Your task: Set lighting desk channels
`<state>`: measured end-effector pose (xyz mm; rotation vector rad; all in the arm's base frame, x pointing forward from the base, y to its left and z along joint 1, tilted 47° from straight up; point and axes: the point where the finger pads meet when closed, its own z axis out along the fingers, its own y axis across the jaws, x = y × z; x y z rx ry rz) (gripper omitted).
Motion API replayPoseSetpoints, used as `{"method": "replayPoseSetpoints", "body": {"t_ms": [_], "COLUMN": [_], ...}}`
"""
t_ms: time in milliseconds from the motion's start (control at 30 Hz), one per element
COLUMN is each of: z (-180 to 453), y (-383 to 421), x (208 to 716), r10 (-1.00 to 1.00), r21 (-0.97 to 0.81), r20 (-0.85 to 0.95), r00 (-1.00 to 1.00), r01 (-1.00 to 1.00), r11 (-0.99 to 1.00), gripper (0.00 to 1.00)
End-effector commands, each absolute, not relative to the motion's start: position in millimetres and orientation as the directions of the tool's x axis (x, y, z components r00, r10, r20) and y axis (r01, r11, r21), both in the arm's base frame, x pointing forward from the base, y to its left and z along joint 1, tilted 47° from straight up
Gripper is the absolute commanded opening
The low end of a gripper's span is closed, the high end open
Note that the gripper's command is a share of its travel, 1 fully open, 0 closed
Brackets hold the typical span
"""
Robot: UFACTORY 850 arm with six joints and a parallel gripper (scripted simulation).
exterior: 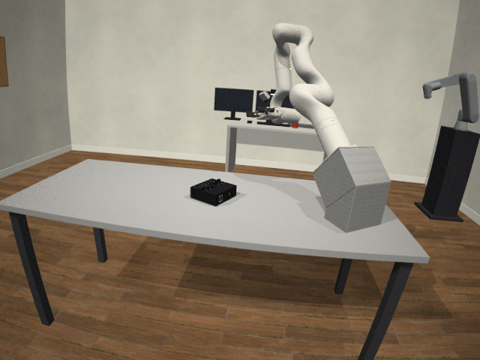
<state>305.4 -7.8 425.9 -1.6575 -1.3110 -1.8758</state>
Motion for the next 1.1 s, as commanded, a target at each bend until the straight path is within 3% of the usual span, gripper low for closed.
{"method": "replayPoseSetpoints", "body": {"t_ms": [0,700,1067], "z": [426.2,423.2,366.7], "y": [-7.8,-7.7,-5.1], "x": [305.4,308.3,359.2], "r10": [0.325,0.334,0.501], "r21": [0.419,0.419,0.408], "r20": [0.903,0.902,0.852], "r00": [-0.28,-0.273,-0.151], "r01": [0.737,0.74,0.793], "r11": [-0.53,-0.527,-0.453], "gripper": [1.0,1.0,1.0]}}
